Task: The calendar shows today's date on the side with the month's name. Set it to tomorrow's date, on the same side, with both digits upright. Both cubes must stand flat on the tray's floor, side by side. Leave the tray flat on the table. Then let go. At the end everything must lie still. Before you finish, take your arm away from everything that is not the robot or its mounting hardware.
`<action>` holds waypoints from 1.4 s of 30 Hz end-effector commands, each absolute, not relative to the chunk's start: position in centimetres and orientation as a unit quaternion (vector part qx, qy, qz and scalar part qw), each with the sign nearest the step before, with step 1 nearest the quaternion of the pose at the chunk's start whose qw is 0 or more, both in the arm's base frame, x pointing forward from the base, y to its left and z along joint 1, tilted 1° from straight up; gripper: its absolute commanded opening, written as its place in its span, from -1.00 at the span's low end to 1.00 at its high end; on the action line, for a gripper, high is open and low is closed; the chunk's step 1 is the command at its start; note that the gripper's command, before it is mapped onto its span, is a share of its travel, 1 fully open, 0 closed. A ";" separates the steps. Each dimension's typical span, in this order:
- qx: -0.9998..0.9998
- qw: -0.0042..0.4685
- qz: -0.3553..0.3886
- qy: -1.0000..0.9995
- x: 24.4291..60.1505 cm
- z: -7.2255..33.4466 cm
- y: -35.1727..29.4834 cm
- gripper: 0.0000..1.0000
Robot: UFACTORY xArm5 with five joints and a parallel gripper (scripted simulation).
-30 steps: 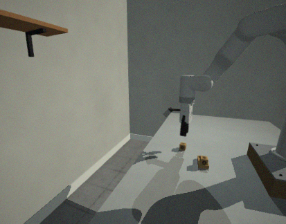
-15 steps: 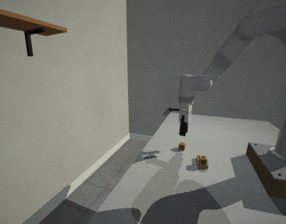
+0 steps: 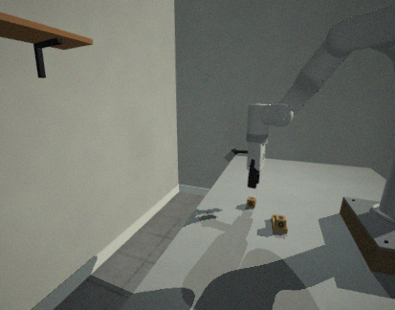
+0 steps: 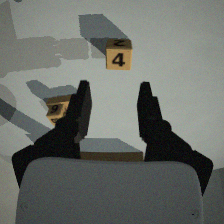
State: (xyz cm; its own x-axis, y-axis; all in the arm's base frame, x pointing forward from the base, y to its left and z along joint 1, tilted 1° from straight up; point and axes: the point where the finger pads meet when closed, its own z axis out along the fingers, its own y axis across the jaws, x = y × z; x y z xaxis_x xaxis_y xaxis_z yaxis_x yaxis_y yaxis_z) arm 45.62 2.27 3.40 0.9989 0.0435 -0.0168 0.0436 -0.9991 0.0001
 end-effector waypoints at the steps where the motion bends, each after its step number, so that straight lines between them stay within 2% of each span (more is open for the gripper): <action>1: 1.000 0.000 -0.006 0.022 45.8 3.5 2.3 -0.01; 42: 1.000 0.000 -0.006 0.022 45.7 -1.1 2.1 -0.01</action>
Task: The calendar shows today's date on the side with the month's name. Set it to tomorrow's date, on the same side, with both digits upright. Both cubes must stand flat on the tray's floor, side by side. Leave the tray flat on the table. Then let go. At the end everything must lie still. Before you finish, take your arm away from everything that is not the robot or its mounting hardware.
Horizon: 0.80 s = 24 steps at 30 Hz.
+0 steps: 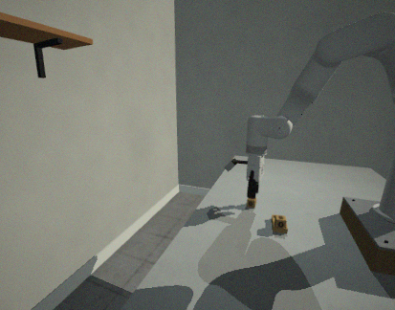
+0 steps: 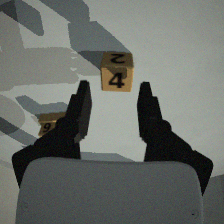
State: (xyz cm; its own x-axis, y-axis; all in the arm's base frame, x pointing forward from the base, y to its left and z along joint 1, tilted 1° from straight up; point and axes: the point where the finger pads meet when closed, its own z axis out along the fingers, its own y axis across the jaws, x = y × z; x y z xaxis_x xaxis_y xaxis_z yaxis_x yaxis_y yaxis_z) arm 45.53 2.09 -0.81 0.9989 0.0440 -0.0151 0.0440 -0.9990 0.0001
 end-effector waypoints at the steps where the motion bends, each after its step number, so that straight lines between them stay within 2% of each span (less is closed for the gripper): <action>1: 1.000 0.000 -0.006 0.022 45.7 -1.2 2.1 -0.01; 24: 1.000 0.000 -0.006 0.022 45.7 -1.6 2.0 -0.01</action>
